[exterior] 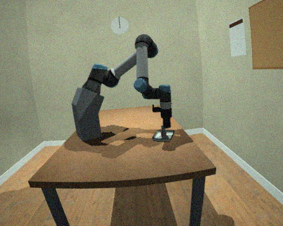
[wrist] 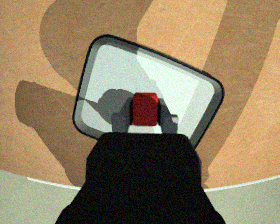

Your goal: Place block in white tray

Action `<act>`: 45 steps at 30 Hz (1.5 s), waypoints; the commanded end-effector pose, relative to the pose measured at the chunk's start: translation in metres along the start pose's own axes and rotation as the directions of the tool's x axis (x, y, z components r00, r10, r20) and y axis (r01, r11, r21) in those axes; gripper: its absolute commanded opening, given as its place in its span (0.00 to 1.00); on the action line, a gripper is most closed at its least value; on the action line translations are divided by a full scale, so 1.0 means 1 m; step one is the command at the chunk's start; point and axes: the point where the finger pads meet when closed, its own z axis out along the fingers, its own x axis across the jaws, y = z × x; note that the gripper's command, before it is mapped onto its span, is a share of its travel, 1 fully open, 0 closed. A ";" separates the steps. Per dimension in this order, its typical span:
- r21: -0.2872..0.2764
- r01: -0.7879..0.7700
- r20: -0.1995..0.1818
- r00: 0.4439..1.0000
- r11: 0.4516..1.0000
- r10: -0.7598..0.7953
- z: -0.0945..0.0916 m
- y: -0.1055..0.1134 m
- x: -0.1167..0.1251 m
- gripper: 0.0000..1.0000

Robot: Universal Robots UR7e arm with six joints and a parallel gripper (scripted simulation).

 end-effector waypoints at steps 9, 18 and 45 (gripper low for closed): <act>-0.001 0.000 0.001 1.000 1.000 0.000 0.000 0.001 0.000 0.00; -0.001 0.000 0.001 1.000 1.000 0.000 0.000 0.001 0.000 0.00; -0.001 0.000 0.001 1.000 1.000 0.000 0.000 0.001 0.000 0.89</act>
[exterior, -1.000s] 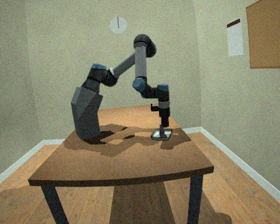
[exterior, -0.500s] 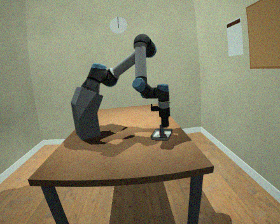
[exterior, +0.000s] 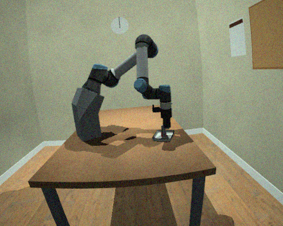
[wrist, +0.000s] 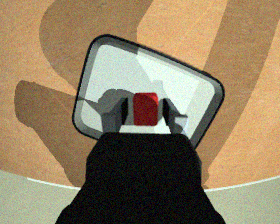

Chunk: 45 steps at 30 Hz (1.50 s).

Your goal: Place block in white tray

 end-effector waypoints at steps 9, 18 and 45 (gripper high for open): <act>-0.001 0.000 0.001 1.000 1.000 0.000 -0.001 0.001 0.000 0.89; -0.001 0.000 0.001 1.000 1.000 0.000 -0.006 0.001 0.000 0.89; -0.001 0.000 0.001 1.000 1.000 0.000 -0.055 0.001 0.000 0.89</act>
